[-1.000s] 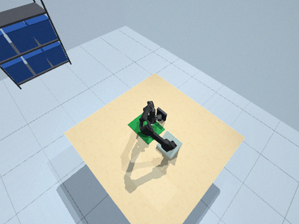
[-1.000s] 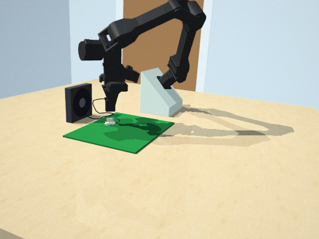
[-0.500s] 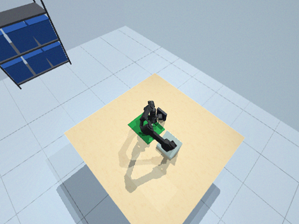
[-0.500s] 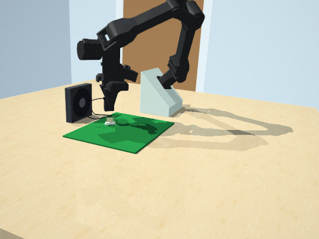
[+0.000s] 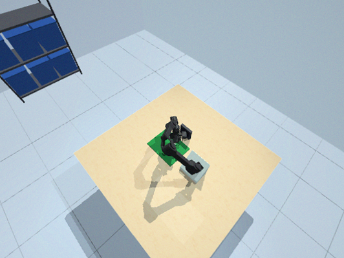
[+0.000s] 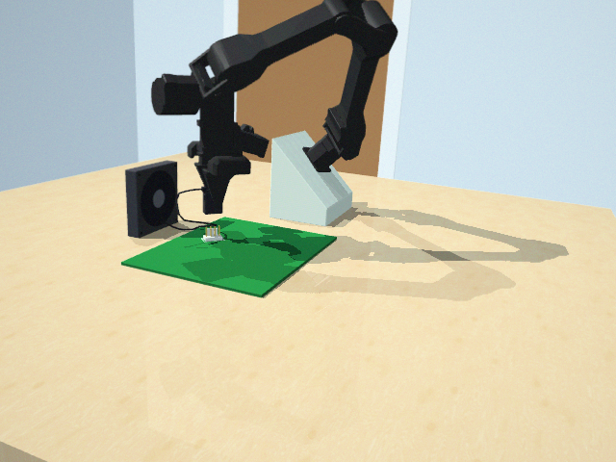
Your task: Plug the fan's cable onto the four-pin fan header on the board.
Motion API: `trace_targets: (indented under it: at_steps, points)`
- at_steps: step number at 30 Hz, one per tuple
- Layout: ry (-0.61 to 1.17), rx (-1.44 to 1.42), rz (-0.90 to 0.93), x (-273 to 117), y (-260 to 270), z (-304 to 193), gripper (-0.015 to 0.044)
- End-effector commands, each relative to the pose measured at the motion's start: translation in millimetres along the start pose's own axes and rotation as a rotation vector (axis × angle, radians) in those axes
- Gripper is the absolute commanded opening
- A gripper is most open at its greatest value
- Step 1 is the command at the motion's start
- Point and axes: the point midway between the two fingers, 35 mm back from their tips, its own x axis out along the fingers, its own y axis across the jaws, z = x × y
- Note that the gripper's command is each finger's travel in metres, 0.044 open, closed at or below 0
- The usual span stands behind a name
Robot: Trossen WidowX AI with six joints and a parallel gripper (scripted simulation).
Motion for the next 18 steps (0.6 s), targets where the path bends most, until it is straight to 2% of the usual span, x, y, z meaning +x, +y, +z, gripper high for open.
trace_targets:
  at_steps: [1, 6, 18]
  points:
    - [0.002, -0.004, 0.004, 0, 1, 0, 0.0]
    - [0.001, -0.004, 0.003, 22, 1, 0, 0.0]
    - [0.001, -0.001, 0.003, 22, 0, 1, 0.0]
